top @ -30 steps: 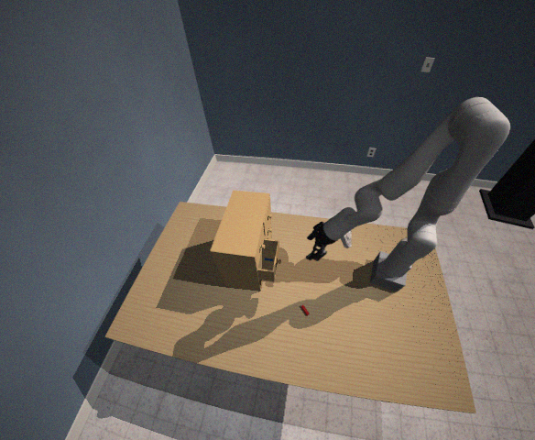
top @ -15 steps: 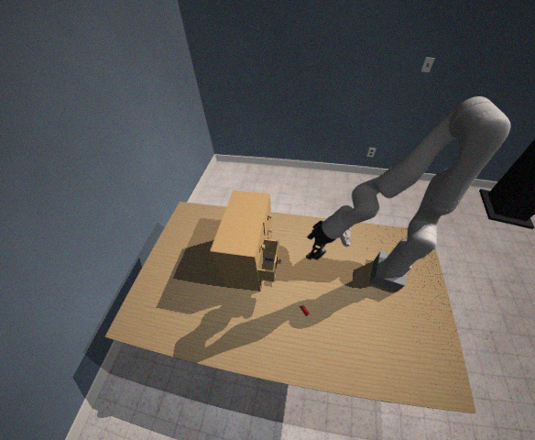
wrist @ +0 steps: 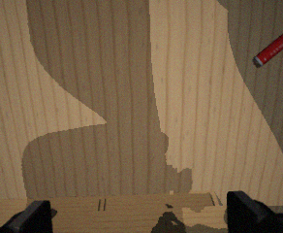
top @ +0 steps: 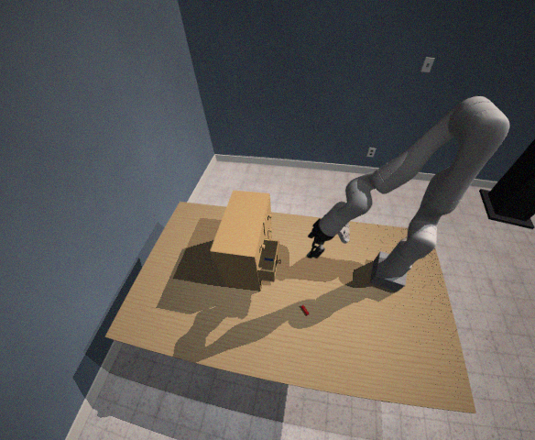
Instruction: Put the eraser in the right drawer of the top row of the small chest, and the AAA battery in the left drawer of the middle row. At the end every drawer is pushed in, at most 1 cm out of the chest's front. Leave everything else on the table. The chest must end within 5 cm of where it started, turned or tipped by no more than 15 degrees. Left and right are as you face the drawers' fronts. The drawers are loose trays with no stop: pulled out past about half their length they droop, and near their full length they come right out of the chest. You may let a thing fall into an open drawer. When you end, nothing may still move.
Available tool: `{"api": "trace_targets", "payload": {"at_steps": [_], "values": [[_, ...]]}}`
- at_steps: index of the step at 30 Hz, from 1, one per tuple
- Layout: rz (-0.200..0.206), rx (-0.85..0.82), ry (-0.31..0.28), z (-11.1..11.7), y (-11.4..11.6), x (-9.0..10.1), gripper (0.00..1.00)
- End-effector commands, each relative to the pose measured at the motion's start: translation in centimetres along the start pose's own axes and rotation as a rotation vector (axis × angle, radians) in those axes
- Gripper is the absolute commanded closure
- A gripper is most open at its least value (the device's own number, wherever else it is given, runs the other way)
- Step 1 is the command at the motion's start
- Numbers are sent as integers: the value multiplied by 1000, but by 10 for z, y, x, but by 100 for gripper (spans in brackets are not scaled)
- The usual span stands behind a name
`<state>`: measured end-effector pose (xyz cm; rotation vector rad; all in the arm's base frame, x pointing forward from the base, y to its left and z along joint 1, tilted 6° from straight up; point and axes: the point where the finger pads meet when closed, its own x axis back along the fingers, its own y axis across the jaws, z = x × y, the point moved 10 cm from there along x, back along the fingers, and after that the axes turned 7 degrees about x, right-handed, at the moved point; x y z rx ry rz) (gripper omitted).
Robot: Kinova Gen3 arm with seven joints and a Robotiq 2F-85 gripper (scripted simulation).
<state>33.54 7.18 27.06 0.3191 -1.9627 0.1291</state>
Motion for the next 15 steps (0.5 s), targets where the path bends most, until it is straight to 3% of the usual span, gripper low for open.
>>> {"api": "trace_targets", "payload": {"at_steps": [1,15], "values": [[-2,-3,11,-6,-1,2,0],[-15,-3,118,-20,-3,8,0]]}}
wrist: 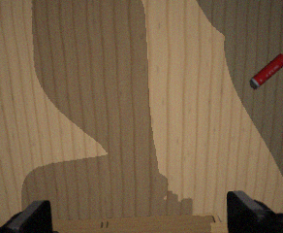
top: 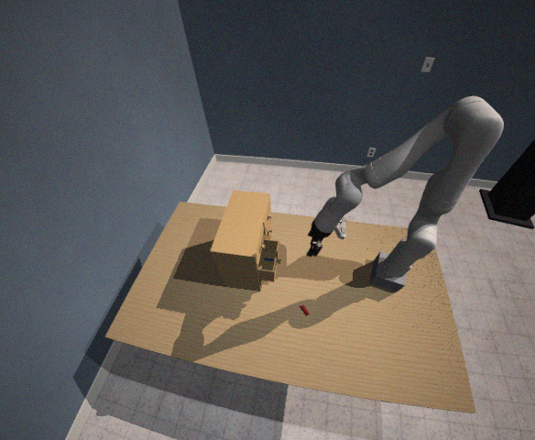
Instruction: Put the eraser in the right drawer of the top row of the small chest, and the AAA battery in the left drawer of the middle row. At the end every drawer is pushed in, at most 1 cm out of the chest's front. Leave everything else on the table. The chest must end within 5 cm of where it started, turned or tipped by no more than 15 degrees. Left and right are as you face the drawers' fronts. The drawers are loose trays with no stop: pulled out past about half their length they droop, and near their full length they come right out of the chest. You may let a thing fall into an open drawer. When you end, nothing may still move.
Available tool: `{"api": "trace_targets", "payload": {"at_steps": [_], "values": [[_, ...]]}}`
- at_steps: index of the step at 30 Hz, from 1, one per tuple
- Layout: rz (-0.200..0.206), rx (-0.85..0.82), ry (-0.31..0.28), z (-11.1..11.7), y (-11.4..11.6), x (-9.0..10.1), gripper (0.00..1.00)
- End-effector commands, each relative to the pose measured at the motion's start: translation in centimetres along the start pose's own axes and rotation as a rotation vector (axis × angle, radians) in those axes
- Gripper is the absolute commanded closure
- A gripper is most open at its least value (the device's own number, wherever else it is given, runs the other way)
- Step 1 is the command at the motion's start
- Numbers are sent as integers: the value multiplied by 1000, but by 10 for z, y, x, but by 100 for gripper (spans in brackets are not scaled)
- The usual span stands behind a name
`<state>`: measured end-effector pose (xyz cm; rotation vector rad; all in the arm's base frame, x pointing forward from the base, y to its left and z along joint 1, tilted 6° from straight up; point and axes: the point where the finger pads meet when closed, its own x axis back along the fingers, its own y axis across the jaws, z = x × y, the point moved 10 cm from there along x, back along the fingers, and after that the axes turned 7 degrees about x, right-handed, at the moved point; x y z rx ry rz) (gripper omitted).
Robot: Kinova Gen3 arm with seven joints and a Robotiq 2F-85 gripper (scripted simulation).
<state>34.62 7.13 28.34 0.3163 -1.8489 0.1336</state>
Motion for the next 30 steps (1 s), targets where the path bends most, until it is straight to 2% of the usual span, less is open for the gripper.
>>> {"api": "trace_targets", "payload": {"at_steps": [1,9,30], "values": [[-3,-1,14,-6,0,1,0],[-12,0,84,-14,-1,5,0],[-26,0,199,-28,-3,11,0]]}}
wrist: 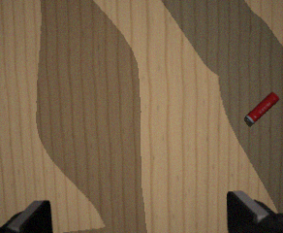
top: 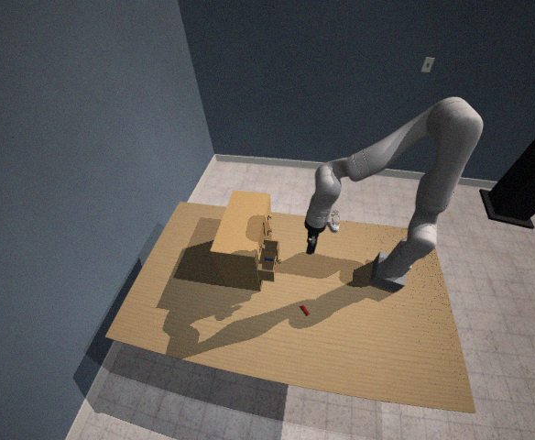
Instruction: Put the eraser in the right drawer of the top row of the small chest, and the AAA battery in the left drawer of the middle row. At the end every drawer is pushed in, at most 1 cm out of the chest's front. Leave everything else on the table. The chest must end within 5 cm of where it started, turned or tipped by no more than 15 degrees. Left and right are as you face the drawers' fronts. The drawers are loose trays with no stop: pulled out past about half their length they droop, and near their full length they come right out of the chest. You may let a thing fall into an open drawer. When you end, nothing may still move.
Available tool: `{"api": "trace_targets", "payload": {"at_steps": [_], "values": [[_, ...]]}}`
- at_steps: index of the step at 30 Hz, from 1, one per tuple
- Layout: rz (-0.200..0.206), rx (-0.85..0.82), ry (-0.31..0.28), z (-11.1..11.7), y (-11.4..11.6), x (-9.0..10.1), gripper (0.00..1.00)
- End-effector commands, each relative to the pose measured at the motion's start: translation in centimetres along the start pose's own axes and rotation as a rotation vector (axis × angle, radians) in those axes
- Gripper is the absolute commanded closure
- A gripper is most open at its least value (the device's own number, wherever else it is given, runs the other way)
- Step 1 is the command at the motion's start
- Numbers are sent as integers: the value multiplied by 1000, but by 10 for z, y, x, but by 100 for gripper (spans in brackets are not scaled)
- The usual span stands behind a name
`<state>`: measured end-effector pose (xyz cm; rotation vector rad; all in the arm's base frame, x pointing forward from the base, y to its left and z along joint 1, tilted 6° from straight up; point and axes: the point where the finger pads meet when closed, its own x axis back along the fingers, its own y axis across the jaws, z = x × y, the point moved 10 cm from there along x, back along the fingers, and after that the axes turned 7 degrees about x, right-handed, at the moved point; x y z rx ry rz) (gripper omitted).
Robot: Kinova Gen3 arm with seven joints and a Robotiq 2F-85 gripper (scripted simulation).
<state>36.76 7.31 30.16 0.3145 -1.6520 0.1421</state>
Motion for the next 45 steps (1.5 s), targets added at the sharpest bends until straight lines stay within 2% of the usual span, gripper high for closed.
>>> {"api": "trace_targets", "payload": {"at_steps": [1,13,45], "values": [[-3,0,10,-3,0,0,0],[-8,0,53,-7,-1,3,0],[-10,1,70,-9,-1,4,0]]}}
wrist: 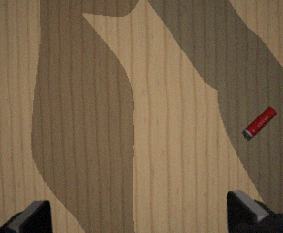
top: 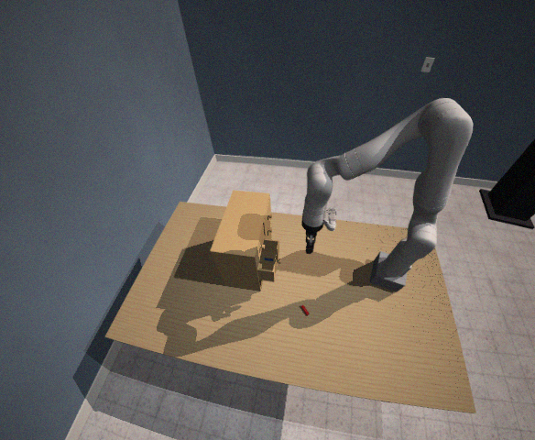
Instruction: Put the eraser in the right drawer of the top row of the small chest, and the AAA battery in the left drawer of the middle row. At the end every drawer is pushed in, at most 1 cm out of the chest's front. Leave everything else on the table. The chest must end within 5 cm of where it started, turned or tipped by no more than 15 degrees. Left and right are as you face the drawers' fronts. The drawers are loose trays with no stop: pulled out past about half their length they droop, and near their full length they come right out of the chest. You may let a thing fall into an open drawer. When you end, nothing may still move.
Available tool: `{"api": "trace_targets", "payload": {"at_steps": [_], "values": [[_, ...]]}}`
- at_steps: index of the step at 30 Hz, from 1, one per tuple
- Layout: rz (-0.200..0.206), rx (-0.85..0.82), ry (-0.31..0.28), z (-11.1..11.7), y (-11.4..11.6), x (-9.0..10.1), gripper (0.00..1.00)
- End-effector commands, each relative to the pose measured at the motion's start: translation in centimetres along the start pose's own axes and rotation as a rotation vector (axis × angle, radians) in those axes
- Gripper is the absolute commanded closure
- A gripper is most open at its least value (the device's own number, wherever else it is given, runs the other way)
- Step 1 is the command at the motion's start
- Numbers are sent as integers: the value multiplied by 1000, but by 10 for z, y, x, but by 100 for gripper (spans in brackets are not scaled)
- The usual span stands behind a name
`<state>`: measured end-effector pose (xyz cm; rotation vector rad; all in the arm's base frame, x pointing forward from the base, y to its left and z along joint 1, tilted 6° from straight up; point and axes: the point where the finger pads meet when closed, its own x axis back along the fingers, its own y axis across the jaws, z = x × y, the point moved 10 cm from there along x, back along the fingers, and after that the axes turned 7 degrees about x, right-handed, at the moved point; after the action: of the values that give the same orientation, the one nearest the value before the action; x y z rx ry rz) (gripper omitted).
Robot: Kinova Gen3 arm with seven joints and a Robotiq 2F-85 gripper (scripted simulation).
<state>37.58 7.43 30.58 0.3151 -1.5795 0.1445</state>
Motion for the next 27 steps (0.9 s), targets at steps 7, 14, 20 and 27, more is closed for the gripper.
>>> {"api": "trace_targets", "payload": {"at_steps": [7,14,20,27], "values": [[0,0,-2,0,0,1,0],[0,0,-2,0,0,1,0],[-8,-2,-8,13,4,14,0],[-10,-1,-11,69,26,50,0]]}}
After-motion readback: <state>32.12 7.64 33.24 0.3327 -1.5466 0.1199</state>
